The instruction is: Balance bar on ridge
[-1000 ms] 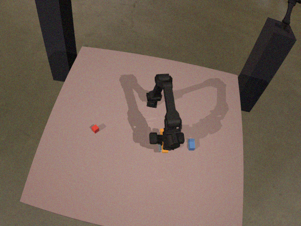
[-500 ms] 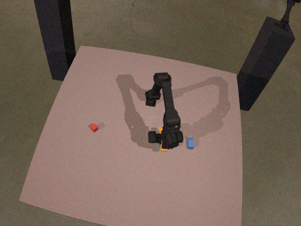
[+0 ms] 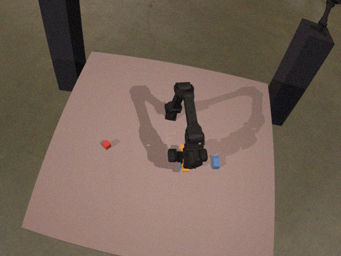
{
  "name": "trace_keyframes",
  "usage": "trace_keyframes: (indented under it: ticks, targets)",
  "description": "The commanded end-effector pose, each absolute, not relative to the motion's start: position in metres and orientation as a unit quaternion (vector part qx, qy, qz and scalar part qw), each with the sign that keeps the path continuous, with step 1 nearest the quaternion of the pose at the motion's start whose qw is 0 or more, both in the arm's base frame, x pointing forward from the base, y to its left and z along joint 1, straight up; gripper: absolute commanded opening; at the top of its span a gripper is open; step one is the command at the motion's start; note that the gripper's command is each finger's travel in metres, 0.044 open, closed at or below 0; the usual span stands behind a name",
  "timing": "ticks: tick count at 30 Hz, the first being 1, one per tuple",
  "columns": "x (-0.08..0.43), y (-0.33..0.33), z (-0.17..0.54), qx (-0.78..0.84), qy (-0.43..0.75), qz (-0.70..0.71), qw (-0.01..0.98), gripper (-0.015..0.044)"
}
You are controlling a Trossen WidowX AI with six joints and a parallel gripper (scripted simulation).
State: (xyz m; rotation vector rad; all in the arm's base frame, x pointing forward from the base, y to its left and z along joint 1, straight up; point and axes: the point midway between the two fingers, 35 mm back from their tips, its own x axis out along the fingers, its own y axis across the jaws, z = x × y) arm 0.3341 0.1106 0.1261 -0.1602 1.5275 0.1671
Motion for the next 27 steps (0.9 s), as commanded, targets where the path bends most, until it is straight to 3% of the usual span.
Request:
trace_keyframes:
  ticks: [1,27]
  targets:
    - [0.334,0.1112,0.1258,-0.07,0.69,0.076,0.716,0.0]
    - [0.334,0.1112,0.1236,-0.07,0.69,0.076,0.716,0.0]
